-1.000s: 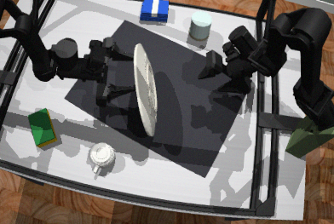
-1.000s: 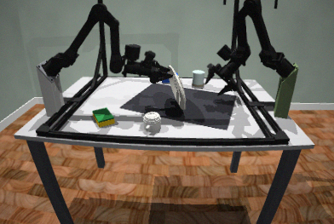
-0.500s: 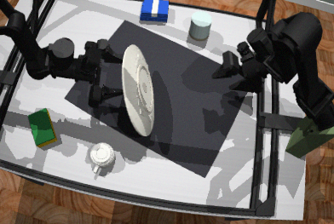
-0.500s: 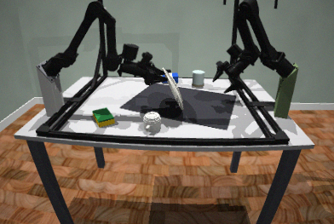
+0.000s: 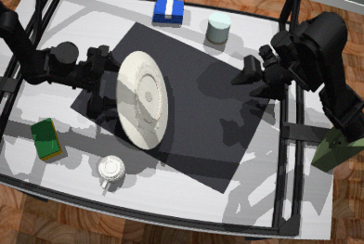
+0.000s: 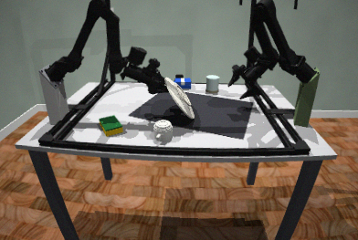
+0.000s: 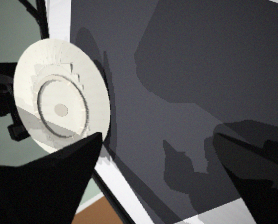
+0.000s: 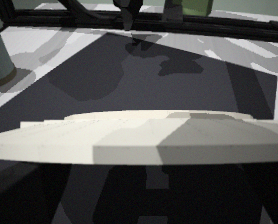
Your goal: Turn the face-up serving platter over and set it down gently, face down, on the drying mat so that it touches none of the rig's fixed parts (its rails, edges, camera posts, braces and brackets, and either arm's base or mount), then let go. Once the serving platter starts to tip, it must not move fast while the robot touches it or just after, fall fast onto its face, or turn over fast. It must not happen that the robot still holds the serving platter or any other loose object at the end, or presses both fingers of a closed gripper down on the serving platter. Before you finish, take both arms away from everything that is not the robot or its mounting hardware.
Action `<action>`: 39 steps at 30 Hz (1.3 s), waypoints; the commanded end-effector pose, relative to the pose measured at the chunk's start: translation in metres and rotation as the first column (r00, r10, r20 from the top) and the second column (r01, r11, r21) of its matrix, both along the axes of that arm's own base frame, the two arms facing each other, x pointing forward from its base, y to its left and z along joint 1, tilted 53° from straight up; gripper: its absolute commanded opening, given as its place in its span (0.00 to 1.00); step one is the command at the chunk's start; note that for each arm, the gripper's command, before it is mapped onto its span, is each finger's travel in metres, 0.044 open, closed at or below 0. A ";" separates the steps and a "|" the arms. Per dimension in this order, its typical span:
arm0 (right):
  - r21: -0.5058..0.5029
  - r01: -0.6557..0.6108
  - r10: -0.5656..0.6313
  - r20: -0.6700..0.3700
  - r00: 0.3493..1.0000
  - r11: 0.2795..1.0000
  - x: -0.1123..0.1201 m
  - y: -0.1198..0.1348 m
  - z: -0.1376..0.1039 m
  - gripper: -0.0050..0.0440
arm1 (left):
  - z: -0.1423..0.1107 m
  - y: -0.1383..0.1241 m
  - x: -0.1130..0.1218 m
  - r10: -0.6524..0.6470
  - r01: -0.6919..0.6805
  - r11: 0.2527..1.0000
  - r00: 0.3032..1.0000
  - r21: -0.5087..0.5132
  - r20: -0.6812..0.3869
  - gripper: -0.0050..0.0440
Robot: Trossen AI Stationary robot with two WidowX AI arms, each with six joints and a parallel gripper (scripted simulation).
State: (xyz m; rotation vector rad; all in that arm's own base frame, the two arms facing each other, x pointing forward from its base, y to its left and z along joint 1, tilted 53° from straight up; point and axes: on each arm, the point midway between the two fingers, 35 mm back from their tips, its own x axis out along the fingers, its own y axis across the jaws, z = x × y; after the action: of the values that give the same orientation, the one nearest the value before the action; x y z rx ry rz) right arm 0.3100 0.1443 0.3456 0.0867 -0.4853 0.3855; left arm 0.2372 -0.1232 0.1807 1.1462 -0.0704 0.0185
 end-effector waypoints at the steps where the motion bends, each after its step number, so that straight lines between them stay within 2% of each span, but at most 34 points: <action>1: -0.002 0.006 -0.006 -0.020 1.000 1.000 -0.004 -0.003 -0.003 1.00 | -0.001 0.000 0.000 0.004 -0.004 1.000 1.000 0.008 -0.001 1.00; 17: -0.059 0.002 -0.011 -0.158 0.987 0.998 -0.001 -0.002 -0.033 1.00 | -0.001 0.000 0.000 0.004 -0.004 1.000 1.000 0.008 -0.001 1.00; 32: -0.109 -0.008 -0.023 -0.279 0.960 0.994 -0.006 0.030 -0.064 1.00 | -0.001 0.000 0.000 0.004 -0.004 1.000 1.000 0.008 -0.001 1.00; 39: -0.124 -0.012 -0.028 -0.315 0.949 0.992 -0.005 0.037 -0.071 1.00 | -0.001 0.000 0.000 0.004 -0.004 1.000 1.000 0.008 -0.001 1.00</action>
State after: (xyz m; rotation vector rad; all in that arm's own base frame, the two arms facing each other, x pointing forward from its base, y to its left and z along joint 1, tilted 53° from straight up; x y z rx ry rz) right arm 0.3051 0.1739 0.2718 0.0258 -0.1582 0.3774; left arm 0.2373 -0.1235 0.1800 1.1487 -0.0695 0.0176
